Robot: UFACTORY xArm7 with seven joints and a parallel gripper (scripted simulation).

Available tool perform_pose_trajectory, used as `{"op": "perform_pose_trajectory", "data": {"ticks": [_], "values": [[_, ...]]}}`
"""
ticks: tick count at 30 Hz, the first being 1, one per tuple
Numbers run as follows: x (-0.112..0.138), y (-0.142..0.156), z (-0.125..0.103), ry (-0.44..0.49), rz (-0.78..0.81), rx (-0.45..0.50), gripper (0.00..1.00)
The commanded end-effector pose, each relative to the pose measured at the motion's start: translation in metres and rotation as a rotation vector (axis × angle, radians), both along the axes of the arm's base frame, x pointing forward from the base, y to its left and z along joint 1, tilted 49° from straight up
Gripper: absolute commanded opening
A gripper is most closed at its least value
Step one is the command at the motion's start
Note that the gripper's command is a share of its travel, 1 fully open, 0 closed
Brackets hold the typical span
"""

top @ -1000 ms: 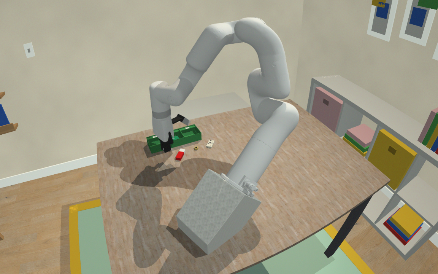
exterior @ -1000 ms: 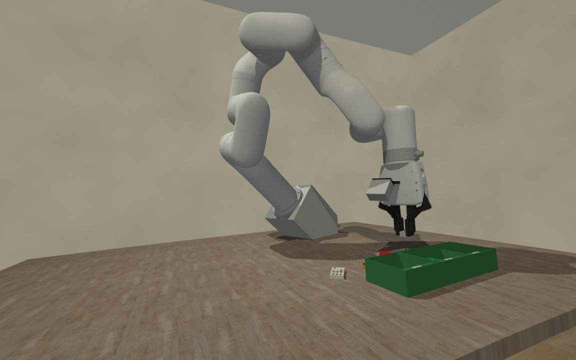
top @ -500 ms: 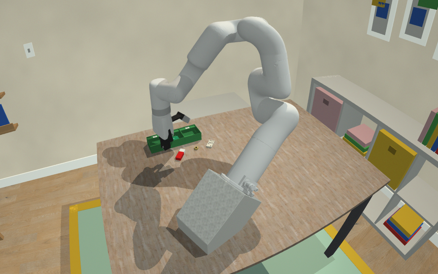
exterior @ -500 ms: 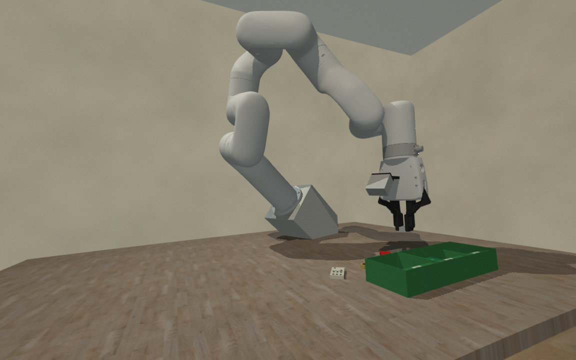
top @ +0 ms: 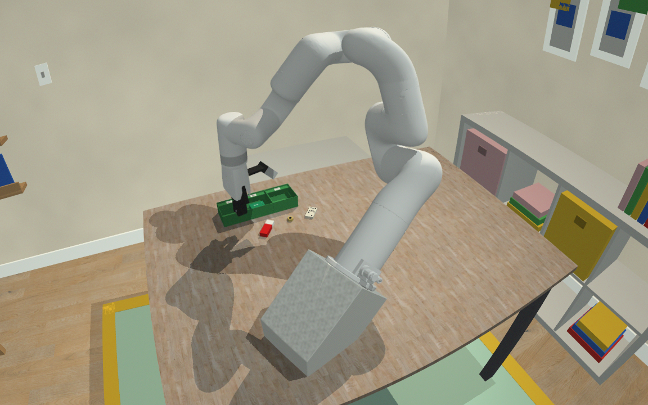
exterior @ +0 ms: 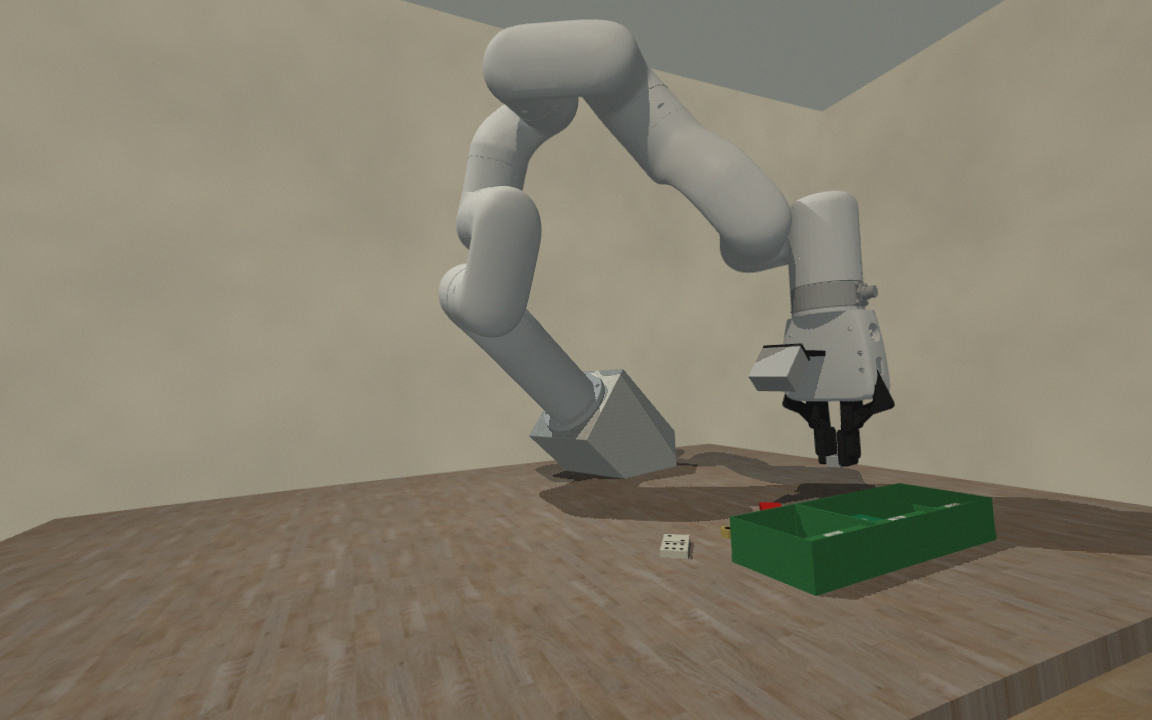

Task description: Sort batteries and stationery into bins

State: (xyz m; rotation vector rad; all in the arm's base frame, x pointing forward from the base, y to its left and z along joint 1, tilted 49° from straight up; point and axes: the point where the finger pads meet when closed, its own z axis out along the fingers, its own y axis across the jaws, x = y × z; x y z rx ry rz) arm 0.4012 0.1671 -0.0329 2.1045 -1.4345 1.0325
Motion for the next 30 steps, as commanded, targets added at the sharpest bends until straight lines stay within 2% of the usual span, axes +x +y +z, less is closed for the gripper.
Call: {"op": "perform_pose_trajectory", "data": {"ticks": [1, 7, 10, 30], "values": [[0.028, 0.014, 0.003, -0.106, -0.101, 0.056, 0.00], [0.061, 0.028, 0.006, -0.118, -0.112, 0.062, 0.00], [0.070, 0.032, 0.007, -0.118, -0.112, 0.062, 0.00], [0.067, 0.026, 0.003, -0.118, -0.112, 0.062, 0.00]]}}
